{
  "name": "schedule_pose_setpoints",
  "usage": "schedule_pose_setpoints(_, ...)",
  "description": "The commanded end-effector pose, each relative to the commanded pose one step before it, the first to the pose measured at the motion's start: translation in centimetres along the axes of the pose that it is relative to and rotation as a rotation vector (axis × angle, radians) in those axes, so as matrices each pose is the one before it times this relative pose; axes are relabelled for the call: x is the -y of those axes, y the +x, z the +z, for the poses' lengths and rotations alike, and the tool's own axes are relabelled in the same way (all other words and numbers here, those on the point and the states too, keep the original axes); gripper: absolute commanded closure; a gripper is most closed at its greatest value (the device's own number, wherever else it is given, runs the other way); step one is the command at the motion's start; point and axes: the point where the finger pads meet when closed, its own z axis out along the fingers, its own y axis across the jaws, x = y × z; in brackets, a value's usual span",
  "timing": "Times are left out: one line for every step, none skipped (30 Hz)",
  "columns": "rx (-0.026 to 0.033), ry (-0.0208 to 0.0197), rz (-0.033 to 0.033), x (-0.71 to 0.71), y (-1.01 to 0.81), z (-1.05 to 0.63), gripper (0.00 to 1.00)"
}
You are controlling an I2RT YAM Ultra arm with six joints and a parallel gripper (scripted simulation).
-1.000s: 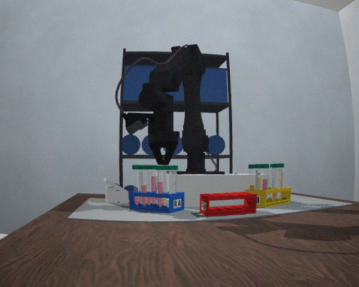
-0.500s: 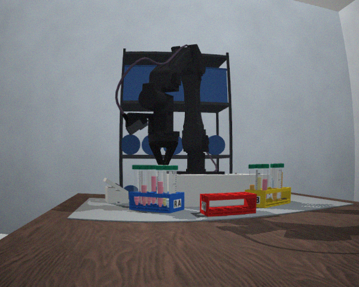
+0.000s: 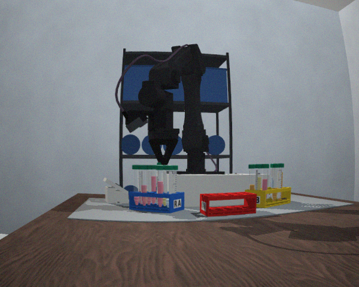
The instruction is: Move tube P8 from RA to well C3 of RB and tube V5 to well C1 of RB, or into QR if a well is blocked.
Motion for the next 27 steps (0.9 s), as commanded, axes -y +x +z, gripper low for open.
schedule_pose_setpoints(0.03400, -0.03362, 0.00706, -0.267, -0.735, -2.187, 1.00)
schedule_pose_setpoints(0.00003, 0.00002, 0.00023, 0.019, -0.025, -0.101, 1.00)
schedule_pose_setpoints(0.00003, 0.00002, -0.00025, 0.011, -0.014, -0.101, 1.00)
schedule_pose_setpoints(0.00002, 0.00002, -0.00062, 0.005, -0.005, -0.101, 1.00)
schedule_pose_setpoints(0.00002, 0.00001, -0.00014, 0.005, -0.003, -0.101, 1.00)
schedule_pose_setpoints(-0.00001, 0.00000, -0.00079, -0.017, 0.028, -0.101, 1.00)
schedule_pose_setpoints(-0.00005, -0.00002, -0.00257, -0.057, 0.073, -0.100, 1.00)
schedule_pose_setpoints(-0.00003, -0.00002, -0.00108, -0.027, 0.039, -0.101, 1.00)
schedule_pose_setpoints(-0.00002, -0.00001, -0.00012, -0.009, 0.015, -0.101, 1.00)
schedule_pose_setpoints(-0.00002, -0.00001, -0.00011, -0.009, 0.014, -0.101, 1.00)
schedule_pose_setpoints(-0.00001, -0.00001, -0.00010, -0.008, 0.013, -0.101, 1.00)
schedule_pose_setpoints(-0.00001, -0.00001, -0.00009, -0.006, 0.013, -0.101, 1.00)
schedule_pose_setpoints(-0.00001, -0.00001, -0.00009, -0.004, 0.013, -0.101, 1.00)
schedule_pose_setpoints(-0.00001, -0.00001, -0.00008, -0.004, 0.013, -0.101, 1.00)
schedule_pose_setpoints(0.00000, 0.00000, 0.00000, 0.000, 0.000, 0.000, 1.00)
schedule_pose_setpoints(0.00000, 0.00000, 0.00000, 0.000, 0.000, 0.000, 1.00)
schedule_pose_setpoints(-0.00001, 0.00000, -0.00007, -0.007, 0.008, -0.101, 1.00)
schedule_pose_setpoints(-0.00001, -0.00001, -0.00007, -0.010, 0.004, -0.100, 1.00)
schedule_pose_setpoints(0.00000, -0.00001, -0.00006, -0.015, 0.000, -0.100, 1.00)
schedule_pose_setpoints(-0.00001, -0.00001, -0.00006, -0.016, -0.002, -0.100, 1.00)
schedule_pose_setpoints(-0.00001, -0.00001, -0.00006, -0.016, -0.002, -0.100, 1.00)
schedule_pose_setpoints(0.00000, -0.00001, -0.00006, -0.016, -0.003, -0.100, 1.00)
schedule_pose_setpoints(0.00000, -0.00001, -0.00005, -0.015, -0.002, -0.101, 1.00)
schedule_pose_setpoints(-0.00001, -0.00001, -0.00005, -0.012, -0.001, -0.101, 1.00)
schedule_pose_setpoints(0.00000, 0.00000, -0.00004, -0.009, 0.001, -0.101, 1.00)
schedule_pose_setpoints(0.00000, 0.00000, -0.00004, -0.006, 0.003, -0.101, 1.00)
schedule_pose_setpoints(0.00000, 0.00000, -0.00003, -0.003, 0.004, -0.101, 1.00)
